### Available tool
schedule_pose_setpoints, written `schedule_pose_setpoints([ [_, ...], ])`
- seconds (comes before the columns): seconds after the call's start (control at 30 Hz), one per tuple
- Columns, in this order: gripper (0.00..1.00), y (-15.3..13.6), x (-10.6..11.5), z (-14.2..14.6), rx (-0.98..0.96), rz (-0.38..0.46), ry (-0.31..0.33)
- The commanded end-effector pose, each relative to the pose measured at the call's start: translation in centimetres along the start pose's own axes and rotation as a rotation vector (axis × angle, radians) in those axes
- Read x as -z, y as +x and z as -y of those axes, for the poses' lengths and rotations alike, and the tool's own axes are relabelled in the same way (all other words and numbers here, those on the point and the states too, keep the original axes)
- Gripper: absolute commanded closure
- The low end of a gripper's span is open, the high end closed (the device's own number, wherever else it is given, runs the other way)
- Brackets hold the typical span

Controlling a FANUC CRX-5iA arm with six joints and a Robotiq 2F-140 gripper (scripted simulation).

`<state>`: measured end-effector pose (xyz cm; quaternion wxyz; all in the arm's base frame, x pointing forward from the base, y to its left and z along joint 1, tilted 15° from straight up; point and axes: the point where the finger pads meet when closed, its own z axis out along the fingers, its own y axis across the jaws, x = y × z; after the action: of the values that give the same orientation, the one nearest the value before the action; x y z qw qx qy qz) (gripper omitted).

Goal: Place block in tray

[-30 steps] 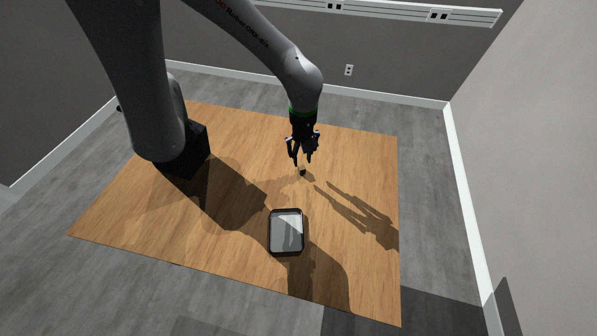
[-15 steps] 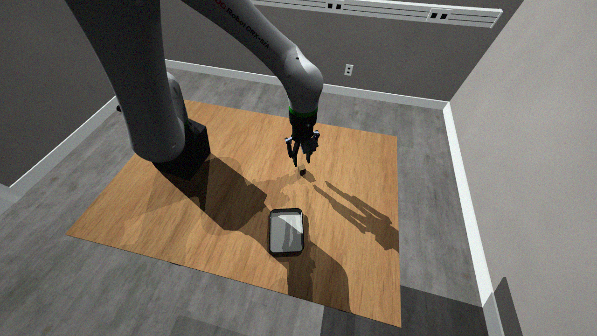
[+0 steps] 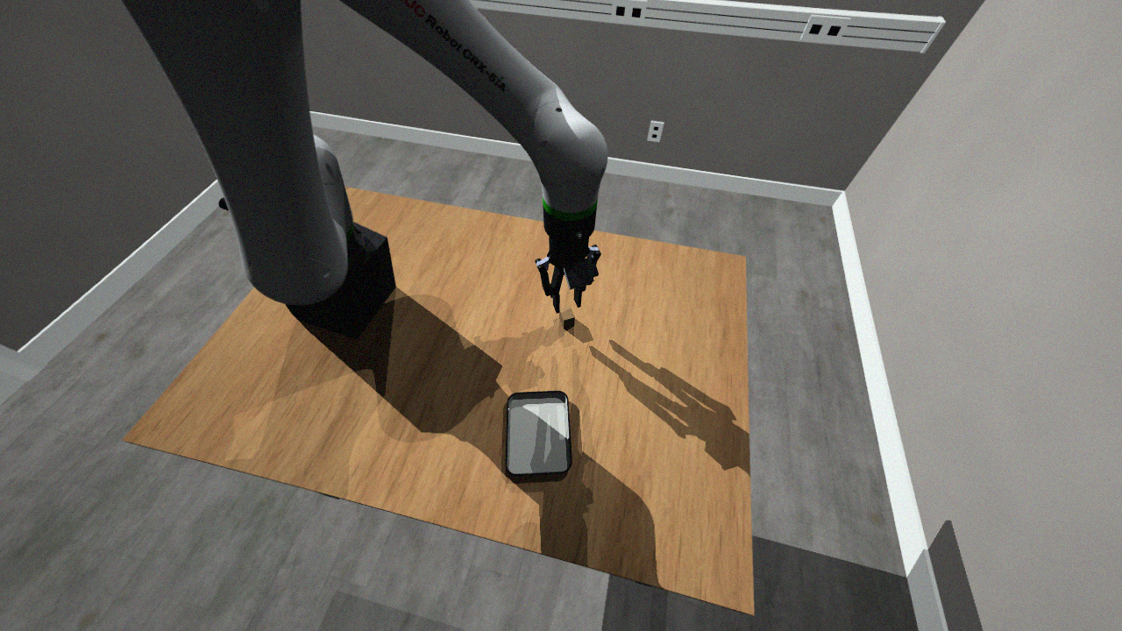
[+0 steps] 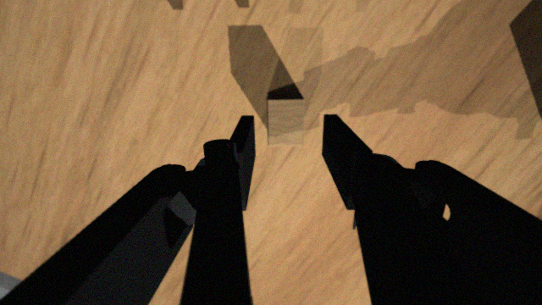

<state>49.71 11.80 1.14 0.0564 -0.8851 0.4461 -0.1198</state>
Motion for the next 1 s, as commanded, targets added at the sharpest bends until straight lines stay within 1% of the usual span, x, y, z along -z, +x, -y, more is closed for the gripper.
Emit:
schedule_pose_setpoints([
  [0.0,0.64,0.0,0.0,0.1,0.0,0.0,0.002],
  [0.73,0.64,0.0,-2.1,0.1,0.0,0.0,0.002],
  [0.97,0.64,0.0,-2.4,0.1,0.0,0.0,0.002],
])
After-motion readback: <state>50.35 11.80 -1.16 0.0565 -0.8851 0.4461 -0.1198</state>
